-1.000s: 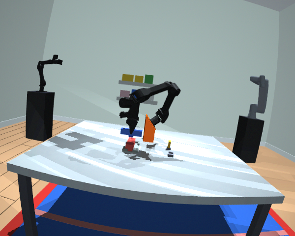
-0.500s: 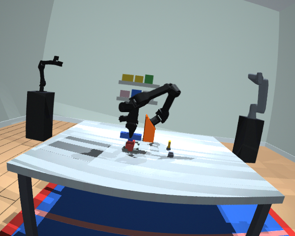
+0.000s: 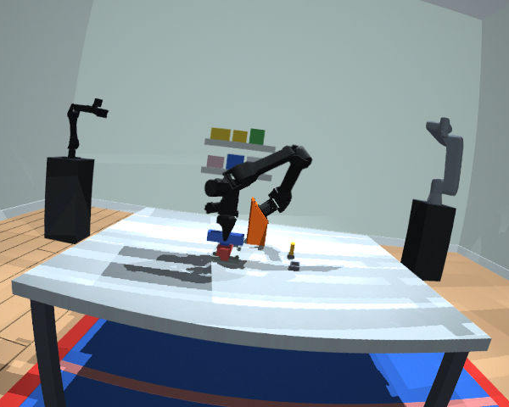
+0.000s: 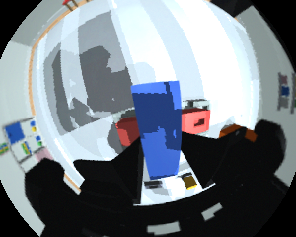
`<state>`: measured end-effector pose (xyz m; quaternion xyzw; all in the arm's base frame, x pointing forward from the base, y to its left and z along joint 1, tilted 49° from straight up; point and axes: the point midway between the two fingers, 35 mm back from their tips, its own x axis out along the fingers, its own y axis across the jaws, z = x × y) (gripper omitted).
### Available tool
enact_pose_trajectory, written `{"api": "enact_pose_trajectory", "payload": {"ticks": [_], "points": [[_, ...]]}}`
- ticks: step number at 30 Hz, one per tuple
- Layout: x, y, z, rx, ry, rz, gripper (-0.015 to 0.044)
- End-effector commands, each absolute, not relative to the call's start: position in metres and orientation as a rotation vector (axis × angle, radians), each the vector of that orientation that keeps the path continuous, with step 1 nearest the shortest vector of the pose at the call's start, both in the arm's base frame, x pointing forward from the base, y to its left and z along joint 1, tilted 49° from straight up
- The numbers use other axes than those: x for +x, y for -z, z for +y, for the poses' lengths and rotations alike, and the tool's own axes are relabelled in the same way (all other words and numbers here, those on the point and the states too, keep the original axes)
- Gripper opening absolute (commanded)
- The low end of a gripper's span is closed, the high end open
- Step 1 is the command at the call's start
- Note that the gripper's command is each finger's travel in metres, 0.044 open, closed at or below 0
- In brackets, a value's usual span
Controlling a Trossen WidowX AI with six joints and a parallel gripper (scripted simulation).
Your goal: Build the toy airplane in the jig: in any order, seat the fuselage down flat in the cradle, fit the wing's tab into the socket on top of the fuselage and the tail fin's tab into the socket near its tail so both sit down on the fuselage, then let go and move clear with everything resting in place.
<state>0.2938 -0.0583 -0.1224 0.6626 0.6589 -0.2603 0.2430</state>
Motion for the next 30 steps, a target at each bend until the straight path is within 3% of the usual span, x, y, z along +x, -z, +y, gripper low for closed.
{"api": "enact_pose_trajectory", "payload": {"ticks": [1,4,20,26,30], "points": [[0.294,0.122,-0.059,1.81,0.711,1.8,0.0109],[0.294,0.122,-0.059,1.81,0.711,1.8,0.0031],[0.294,0.122,-0.059,1.81,0.711,1.8,0.044],[0.294,0.121,-0.061,1.81,0.712,1.799,0.044],[0.296,0.083,-0.106,1.812,0.724,1.796,0.044]]}}
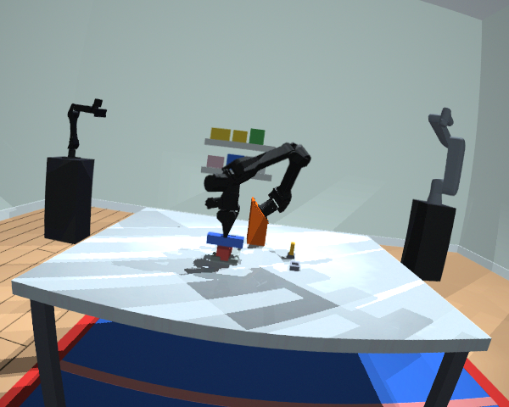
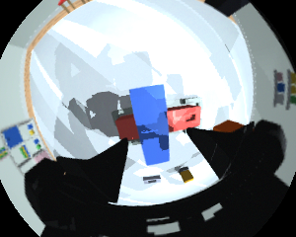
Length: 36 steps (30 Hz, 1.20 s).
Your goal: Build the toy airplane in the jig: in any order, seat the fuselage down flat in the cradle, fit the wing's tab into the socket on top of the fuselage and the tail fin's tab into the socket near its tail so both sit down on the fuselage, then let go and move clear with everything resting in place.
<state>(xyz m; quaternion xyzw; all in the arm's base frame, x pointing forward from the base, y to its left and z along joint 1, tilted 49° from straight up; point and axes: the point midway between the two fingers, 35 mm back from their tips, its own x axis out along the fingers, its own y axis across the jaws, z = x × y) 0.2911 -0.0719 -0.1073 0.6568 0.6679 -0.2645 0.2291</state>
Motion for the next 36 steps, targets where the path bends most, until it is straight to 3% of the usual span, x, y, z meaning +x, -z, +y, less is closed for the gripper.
{"api": "enact_pose_trajectory", "payload": {"ticks": [1,11,26,36], "points": [[0.295,0.074,-0.116,1.813,0.723,1.798,0.044],[0.296,0.068,-0.126,1.803,0.704,1.801,0.044],[0.298,0.065,-0.128,0.802,-0.523,1.548,0.044],[0.298,0.065,-0.128,0.752,-0.571,1.523,0.044]]}}
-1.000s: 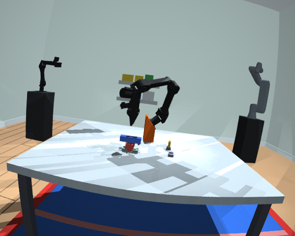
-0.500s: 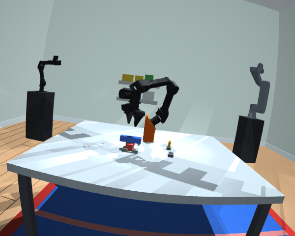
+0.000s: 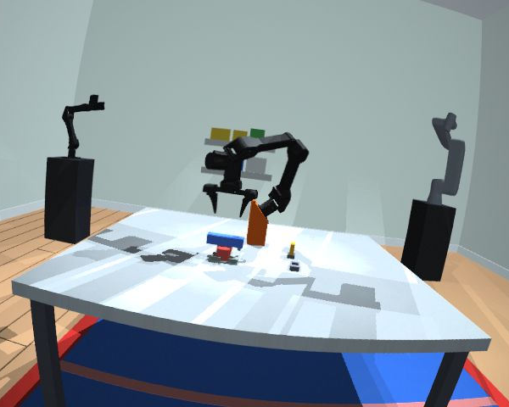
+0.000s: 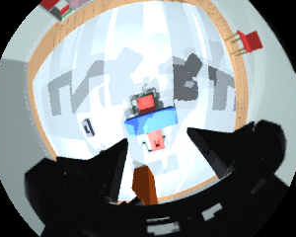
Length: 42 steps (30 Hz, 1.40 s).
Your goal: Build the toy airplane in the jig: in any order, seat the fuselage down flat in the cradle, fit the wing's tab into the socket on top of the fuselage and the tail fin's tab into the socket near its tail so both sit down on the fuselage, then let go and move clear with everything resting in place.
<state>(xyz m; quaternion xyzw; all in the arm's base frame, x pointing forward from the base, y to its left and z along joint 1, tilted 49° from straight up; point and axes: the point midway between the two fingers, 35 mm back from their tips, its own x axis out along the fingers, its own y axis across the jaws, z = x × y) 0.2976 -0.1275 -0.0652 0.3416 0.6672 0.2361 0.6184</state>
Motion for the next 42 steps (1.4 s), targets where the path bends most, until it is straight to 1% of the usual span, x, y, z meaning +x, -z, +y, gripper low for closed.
{"api": "enact_pose_trajectory", "payload": {"ticks": [1,4,12,18,24,27,31,36,42], "points": [[0.298,0.065,-0.128,0.752,-0.571,1.523,0.044],[0.298,0.056,-0.124,0.751,-0.569,1.524,0.044],[0.284,-0.035,-0.059,0.751,-0.559,1.528,0.044],[0.25,-0.087,-0.007,0.757,-0.562,1.529,0.044],[0.201,-0.119,0.041,0.766,-0.575,1.531,0.044],[0.187,-0.123,0.051,0.768,-0.579,1.532,0.044],[0.188,-0.118,0.056,0.767,-0.577,1.532,0.044],[0.187,-0.088,0.093,0.769,-0.581,1.53,0.044],[0.186,-0.082,0.1,0.769,-0.582,1.529,0.044]]}}
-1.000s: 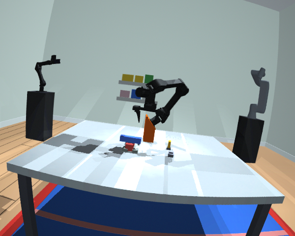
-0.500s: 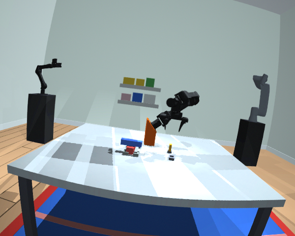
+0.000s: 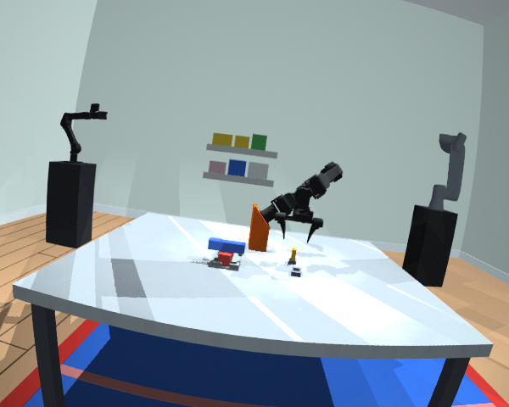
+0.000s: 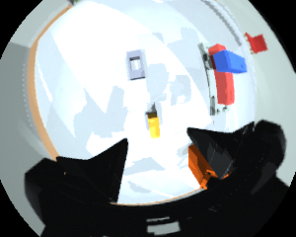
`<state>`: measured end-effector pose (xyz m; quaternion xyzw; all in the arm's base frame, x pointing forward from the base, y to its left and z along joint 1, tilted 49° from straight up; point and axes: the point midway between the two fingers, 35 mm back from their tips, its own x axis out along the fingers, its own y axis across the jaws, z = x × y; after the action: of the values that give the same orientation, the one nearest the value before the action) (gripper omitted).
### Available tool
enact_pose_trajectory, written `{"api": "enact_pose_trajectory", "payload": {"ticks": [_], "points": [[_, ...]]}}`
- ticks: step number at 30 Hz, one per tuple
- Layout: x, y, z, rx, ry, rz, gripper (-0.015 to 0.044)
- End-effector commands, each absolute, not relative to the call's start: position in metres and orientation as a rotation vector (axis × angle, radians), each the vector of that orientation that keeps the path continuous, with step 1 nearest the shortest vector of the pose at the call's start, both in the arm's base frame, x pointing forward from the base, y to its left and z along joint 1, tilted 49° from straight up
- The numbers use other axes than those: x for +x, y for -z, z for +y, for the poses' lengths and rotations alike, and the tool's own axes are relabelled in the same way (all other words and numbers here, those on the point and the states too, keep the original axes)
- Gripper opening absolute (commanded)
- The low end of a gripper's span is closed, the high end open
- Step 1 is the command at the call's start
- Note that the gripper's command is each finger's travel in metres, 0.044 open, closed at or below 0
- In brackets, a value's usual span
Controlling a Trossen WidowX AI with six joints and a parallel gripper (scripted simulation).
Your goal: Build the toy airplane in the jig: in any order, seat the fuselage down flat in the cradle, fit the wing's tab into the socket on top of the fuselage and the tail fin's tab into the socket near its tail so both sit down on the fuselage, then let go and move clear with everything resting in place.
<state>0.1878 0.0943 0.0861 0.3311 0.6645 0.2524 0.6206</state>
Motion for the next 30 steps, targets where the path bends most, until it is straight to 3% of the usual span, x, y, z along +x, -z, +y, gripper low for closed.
{"api": "enact_pose_trajectory", "payload": {"ticks": [1,30], "points": [[0.186,-0.079,0.104,0.77,-0.582,1.529,0.044],[0.187,-0.05,0.136,0.767,-0.581,1.529,0.044]]}}
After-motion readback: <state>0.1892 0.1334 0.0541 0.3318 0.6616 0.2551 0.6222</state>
